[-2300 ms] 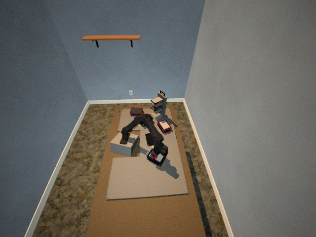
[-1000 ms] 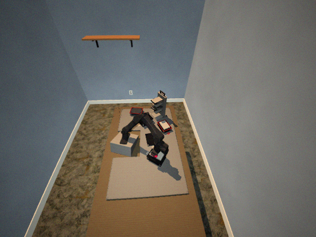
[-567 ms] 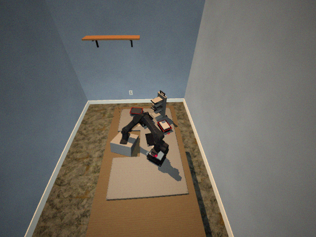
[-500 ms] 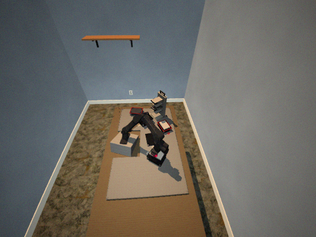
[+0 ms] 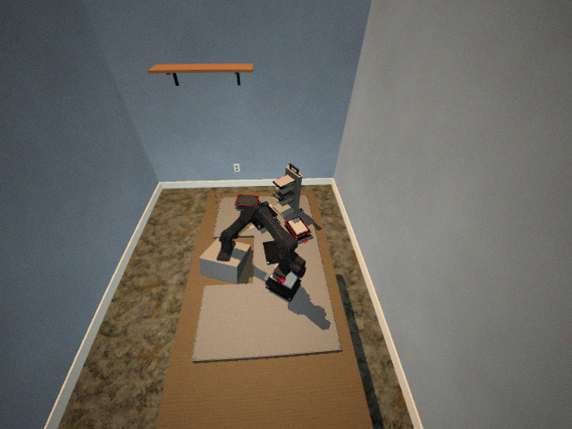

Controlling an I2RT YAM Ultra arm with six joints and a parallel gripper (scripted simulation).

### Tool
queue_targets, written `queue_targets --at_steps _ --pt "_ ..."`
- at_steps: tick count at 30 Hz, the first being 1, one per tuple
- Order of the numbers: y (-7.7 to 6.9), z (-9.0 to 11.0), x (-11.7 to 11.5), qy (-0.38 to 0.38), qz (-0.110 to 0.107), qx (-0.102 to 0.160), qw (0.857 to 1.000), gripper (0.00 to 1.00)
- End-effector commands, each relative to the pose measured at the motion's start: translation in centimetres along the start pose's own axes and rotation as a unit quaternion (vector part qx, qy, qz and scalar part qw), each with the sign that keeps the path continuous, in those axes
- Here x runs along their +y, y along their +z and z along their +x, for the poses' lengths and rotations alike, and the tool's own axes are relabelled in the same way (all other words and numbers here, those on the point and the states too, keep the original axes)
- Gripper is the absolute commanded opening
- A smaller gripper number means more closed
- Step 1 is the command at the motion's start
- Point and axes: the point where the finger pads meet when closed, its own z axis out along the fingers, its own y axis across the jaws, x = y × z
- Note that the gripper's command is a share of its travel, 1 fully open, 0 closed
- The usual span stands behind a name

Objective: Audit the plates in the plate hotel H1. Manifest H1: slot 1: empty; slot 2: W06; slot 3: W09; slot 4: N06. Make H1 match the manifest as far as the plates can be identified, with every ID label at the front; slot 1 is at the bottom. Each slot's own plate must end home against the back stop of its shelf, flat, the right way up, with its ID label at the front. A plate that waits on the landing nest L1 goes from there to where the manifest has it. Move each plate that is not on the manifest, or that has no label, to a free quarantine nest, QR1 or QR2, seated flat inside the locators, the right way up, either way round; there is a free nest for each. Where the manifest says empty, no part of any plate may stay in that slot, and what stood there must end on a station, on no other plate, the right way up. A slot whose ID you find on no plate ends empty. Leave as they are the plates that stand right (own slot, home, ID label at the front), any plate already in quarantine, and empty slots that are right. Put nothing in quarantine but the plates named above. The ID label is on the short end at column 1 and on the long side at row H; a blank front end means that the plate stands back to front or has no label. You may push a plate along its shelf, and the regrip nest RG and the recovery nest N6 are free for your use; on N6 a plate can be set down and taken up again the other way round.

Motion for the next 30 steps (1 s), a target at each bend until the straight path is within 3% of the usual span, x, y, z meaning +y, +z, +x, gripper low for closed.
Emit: queue_targets --at_steps 1,9,19,27,30 --pt "-2.5 -0.5 -0.3 -0.001 0.004 -0.022 1.0 0.86" --pt "-3.1 -0.4 -0.3 -0.001 0.004 -0.022 1.0 0.86" --pt "-5.7 -0.3 -0.3 -0.001 0.005 -0.022 1.0 0.86" --pt "-6.1 -0.2 -0.7 0.004 0.002 -0.007 1.0 0.86" --pt "-7.3 -0.2 -0.6 0.003 0.003 -0.011 1.0 0.86"
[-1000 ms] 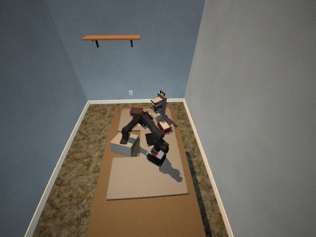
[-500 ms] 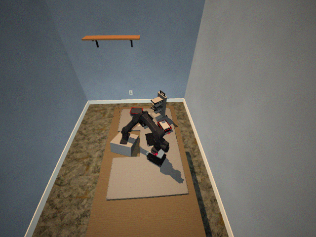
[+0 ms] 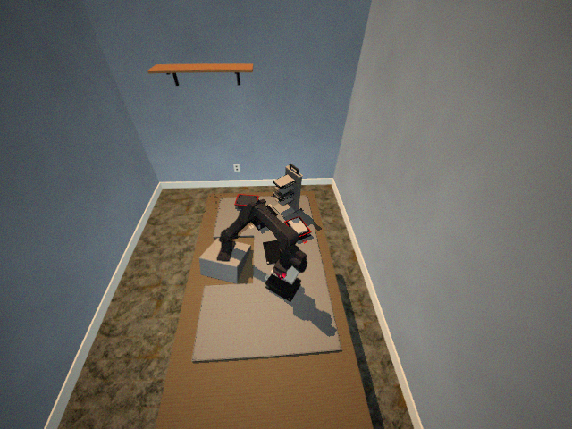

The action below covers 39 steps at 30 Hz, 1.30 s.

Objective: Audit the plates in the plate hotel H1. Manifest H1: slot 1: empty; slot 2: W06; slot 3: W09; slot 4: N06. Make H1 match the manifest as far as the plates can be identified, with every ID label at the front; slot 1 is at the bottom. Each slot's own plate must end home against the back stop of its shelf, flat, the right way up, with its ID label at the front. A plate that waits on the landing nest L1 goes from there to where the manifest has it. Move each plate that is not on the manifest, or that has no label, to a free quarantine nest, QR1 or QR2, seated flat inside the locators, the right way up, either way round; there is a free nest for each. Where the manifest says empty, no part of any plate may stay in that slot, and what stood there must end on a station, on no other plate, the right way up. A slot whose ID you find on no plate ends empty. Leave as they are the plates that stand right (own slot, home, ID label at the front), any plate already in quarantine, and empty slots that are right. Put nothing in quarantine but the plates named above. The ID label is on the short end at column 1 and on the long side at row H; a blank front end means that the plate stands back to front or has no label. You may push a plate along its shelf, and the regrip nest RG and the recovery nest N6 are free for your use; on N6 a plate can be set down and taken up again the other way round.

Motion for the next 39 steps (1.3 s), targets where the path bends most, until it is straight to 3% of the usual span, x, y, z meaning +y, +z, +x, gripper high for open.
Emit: queue_targets --at_steps 1,12,13,16,17,27,39 --pt "-2.0 0.2 -0.5 0.004 0.001 -0.003 1.0 0.86" --pt "-4.0 -0.1 -0.7 0.003 0.002 -0.005 1.0 0.86" --pt "-4.9 -0.4 -0.6 -0.001 0.005 -0.018 1.0 0.86" --pt "-5.1 -1.2 -1.0 -0.004 0.007 -0.028 1.0 0.86" --pt "-5.0 0.4 -0.1 0.003 -0.001 0.005 1.0 0.86" --pt "-7.6 0.3 -0.1 0.003 -0.001 0.005 1.0 0.86" --pt "-7.7 0.3 -0.1 0.003 -0.001 0.005 1.0 0.86"
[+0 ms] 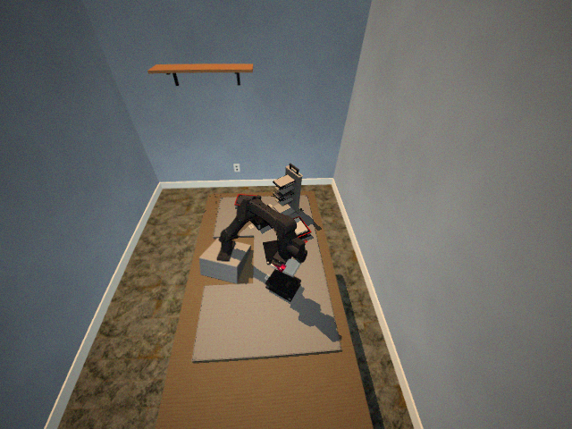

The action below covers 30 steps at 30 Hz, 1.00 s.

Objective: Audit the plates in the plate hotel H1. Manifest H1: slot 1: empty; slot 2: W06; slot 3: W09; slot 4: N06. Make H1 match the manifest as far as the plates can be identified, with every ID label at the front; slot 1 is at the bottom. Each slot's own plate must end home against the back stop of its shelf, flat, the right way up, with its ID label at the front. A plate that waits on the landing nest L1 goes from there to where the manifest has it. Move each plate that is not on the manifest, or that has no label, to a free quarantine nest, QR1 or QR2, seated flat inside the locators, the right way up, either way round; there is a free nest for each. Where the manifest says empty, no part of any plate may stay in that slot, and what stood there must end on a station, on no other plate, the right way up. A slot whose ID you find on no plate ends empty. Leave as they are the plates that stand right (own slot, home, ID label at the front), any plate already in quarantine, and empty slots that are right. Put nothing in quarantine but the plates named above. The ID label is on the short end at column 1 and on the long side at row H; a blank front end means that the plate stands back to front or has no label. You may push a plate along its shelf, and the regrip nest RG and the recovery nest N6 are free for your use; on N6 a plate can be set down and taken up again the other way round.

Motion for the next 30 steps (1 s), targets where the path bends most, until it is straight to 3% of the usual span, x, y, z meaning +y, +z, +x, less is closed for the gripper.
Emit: queue_targets --at_steps 1,14,30 --pt "-1.2 0.2 -0.3 0.007 -0.01 0.043 0.999 0.86" --pt "-1.2 0.2 -0.3 0.007 -0.01 0.043 0.999 0.86" --pt "-1.4 1.2 4.3 -0.109 -0.015 0.042 0.993 0.86"
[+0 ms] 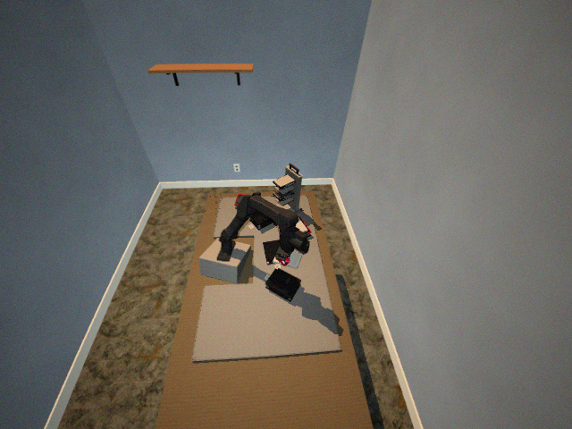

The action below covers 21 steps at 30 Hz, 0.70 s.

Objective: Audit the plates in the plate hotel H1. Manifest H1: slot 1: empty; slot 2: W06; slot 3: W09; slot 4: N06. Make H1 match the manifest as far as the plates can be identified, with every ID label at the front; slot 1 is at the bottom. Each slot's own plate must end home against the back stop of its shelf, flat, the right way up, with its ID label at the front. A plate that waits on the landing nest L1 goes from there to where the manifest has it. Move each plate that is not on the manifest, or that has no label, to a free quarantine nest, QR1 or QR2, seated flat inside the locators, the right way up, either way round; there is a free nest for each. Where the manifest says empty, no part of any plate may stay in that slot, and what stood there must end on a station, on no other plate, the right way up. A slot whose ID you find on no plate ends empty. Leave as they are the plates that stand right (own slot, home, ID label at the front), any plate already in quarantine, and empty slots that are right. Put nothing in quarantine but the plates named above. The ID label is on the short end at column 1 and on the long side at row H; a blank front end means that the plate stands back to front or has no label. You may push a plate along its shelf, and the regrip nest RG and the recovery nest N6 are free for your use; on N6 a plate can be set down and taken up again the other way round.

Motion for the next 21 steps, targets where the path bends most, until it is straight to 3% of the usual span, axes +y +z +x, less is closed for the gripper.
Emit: queue_targets --at_steps 1,21 --pt "-0.9 0.4 1.4 -0.037 -0.018 0.041 0.998 0.86" --pt "-1.2 0.8 7.4 -0.059 -0.018 0.041 0.997 0.86"
